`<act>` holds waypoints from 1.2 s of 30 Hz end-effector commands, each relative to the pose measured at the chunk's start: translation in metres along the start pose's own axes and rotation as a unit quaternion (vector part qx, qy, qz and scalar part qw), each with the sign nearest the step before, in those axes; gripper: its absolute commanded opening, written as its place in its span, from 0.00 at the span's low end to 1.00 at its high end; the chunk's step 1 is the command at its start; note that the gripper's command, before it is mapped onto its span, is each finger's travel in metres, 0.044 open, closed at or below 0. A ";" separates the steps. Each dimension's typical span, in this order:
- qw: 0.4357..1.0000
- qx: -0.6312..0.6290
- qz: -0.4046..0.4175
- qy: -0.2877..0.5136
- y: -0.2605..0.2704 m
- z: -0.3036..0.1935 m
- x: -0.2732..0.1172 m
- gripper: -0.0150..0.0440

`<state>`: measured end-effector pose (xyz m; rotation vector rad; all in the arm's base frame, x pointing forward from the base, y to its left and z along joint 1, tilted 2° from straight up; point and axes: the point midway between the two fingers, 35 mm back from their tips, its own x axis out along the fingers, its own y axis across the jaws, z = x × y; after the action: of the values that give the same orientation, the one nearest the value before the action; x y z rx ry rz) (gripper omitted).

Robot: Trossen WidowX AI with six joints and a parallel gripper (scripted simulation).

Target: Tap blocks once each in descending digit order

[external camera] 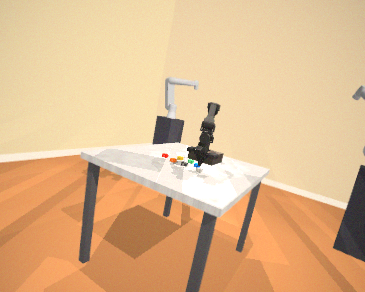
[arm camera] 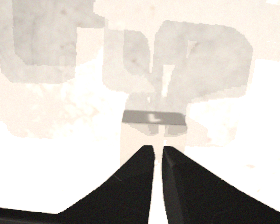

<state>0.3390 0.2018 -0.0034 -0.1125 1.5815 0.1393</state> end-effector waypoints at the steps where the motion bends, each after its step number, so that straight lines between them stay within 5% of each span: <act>1: 1.000 0.001 0.004 -0.007 0.001 0.002 -0.011 0.29; 10: 1.000 0.001 0.004 -0.008 0.001 0.001 -0.092 0.29; 17: 1.000 0.001 0.003 -0.007 -0.015 -0.008 -0.095 0.29; 29: 1.000 0.001 -0.001 -0.004 -0.123 -0.114 -0.095 0.29; 36: 1.000 0.001 -0.001 -0.003 -0.137 -0.140 -0.088 0.29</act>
<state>0.2294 0.0476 0.0841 -0.1051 1.5905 0.1333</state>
